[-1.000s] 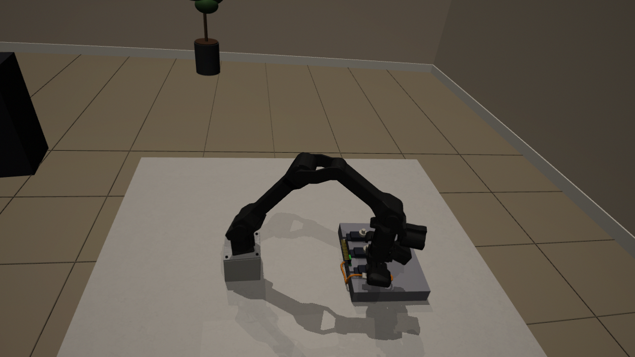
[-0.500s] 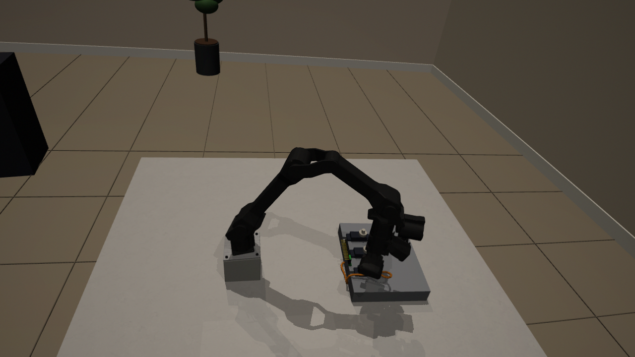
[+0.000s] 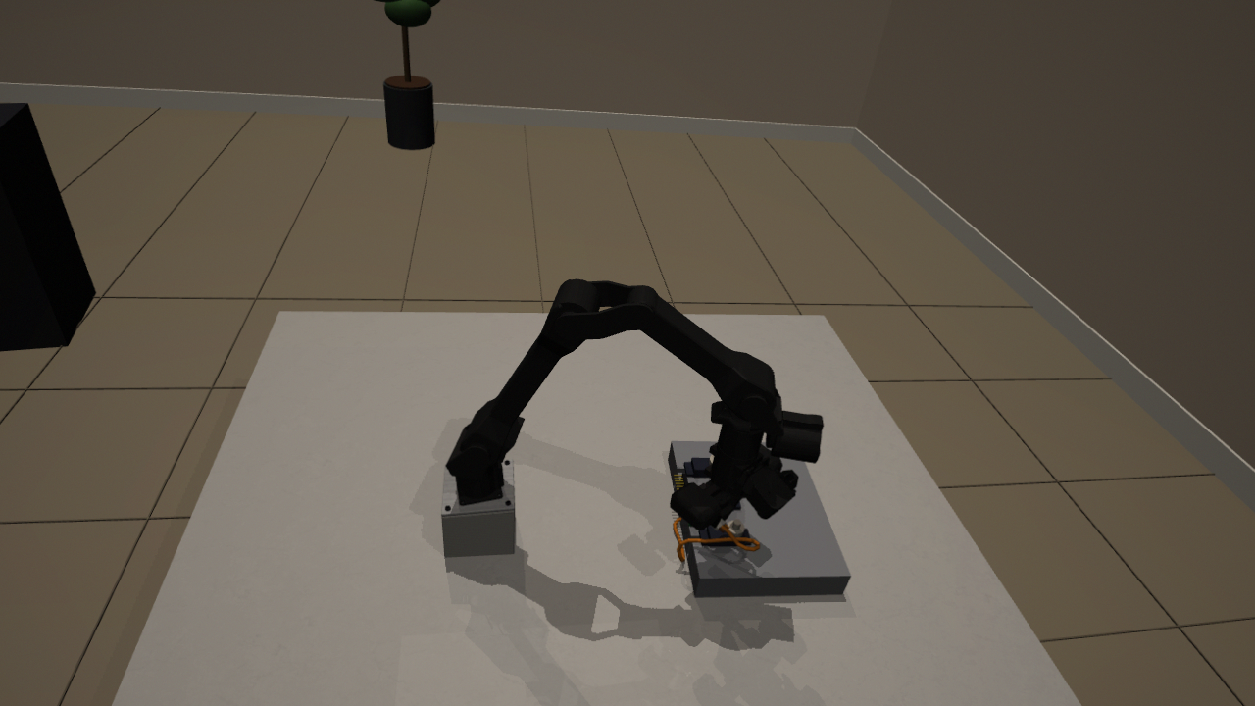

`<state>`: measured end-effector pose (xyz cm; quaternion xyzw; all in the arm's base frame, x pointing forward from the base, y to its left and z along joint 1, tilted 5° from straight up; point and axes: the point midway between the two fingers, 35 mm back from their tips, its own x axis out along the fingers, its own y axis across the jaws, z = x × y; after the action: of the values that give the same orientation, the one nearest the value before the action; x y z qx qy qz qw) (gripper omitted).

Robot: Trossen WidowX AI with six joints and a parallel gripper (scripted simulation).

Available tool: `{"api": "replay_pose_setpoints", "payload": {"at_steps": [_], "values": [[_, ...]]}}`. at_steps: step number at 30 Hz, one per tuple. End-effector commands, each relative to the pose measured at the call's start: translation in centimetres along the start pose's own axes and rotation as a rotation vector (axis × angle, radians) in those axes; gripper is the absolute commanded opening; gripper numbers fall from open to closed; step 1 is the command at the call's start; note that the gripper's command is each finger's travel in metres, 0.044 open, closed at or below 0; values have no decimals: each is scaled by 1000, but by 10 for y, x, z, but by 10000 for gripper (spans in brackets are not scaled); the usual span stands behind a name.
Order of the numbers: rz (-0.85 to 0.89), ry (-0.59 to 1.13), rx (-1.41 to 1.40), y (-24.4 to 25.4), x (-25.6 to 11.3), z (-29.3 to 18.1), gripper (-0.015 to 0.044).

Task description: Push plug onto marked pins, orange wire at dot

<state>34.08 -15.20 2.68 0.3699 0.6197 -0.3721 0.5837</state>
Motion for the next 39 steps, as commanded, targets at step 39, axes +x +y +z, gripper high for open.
{"api": "replay_pose_setpoints", "payload": {"at_steps": [39], "values": [[-1,9,1369,-22,-1,-72,0]]}}
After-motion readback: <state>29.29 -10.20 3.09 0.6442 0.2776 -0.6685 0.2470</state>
